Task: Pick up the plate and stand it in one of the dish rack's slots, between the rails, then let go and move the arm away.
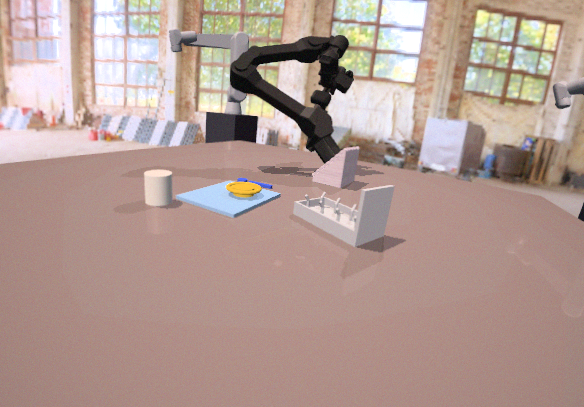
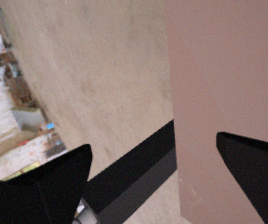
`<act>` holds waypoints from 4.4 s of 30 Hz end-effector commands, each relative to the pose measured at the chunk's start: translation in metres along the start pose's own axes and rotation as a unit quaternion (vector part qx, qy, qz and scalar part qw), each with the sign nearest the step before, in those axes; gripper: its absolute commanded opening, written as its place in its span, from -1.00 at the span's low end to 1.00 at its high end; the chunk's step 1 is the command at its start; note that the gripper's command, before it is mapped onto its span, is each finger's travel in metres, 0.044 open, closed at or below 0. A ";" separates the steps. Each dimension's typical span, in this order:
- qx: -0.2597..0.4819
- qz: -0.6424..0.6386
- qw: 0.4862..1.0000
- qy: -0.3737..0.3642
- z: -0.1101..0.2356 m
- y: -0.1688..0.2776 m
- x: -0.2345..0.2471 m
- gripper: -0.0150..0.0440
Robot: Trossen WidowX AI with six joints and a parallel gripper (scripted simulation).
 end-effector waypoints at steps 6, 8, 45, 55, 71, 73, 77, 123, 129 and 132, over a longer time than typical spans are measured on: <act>-0.073 -0.007 0.997 -0.027 0.019 -0.025 0.007 0.86; -0.105 -0.011 0.994 -0.037 0.028 -0.036 0.009 0.86; -0.576 -0.260 0.775 -0.005 0.276 -0.149 -0.123 0.86; -0.606 -0.364 0.706 0.048 0.320 -0.130 -0.206 0.86; -0.516 -0.551 0.634 0.167 0.336 -0.061 -0.344 0.86; -0.493 -0.572 0.630 0.180 0.333 -0.050 -0.360 0.86; -0.442 -0.608 0.627 0.204 0.324 -0.026 -0.391 0.86; -0.345 -0.654 0.632 0.232 0.269 0.007 -0.472 0.86; -0.344 -0.654 0.632 0.233 0.262 0.006 -0.479 0.86; -0.344 -0.654 0.632 0.233 0.262 0.006 -0.479 0.84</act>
Point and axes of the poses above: the point midway between the two fingers, 35 mm back from their tips, its own z axis back along the fingers, its own x axis across the jaws, y = z × x, the point moved 6 cm from there along z, back along the fingers, and after that the axes turned 3 degrees about z, right-handed, at the moved point
